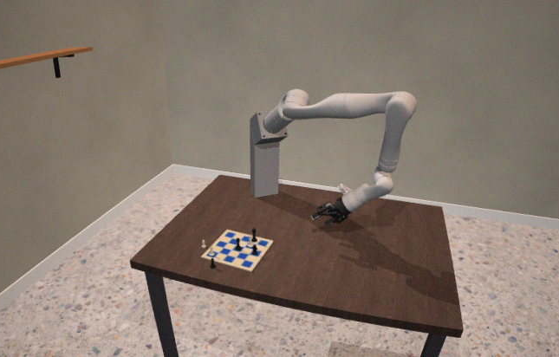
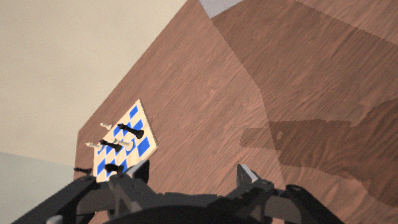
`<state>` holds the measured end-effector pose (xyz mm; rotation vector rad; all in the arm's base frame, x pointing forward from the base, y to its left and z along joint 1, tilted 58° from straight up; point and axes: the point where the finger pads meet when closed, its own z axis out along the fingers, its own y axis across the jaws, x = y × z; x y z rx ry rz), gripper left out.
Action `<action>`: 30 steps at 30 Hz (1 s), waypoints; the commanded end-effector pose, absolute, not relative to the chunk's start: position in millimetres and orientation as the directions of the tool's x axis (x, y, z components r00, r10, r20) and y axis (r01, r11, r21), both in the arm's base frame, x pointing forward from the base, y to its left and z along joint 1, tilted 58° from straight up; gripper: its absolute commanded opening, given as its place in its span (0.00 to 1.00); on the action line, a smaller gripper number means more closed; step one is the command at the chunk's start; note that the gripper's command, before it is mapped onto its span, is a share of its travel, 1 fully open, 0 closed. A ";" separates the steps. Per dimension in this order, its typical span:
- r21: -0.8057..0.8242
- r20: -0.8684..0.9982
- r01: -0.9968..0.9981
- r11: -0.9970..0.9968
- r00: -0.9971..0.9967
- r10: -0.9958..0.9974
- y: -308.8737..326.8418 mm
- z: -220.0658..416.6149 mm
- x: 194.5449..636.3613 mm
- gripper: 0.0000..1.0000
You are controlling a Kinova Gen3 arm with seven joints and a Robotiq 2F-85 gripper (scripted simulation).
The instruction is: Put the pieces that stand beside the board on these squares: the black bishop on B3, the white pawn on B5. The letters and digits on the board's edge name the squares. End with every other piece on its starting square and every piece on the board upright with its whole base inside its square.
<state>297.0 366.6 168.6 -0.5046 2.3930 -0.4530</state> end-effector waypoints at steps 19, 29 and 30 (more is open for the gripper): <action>-0.561 -0.362 -0.569 0.602 -0.485 -0.796 329.9 205.5 412.8 1.00; -0.566 -0.353 -0.583 0.583 -0.468 -0.810 328.6 207.1 418.2 1.00; -0.566 -0.353 -0.583 0.583 -0.468 -0.810 328.6 207.1 418.2 1.00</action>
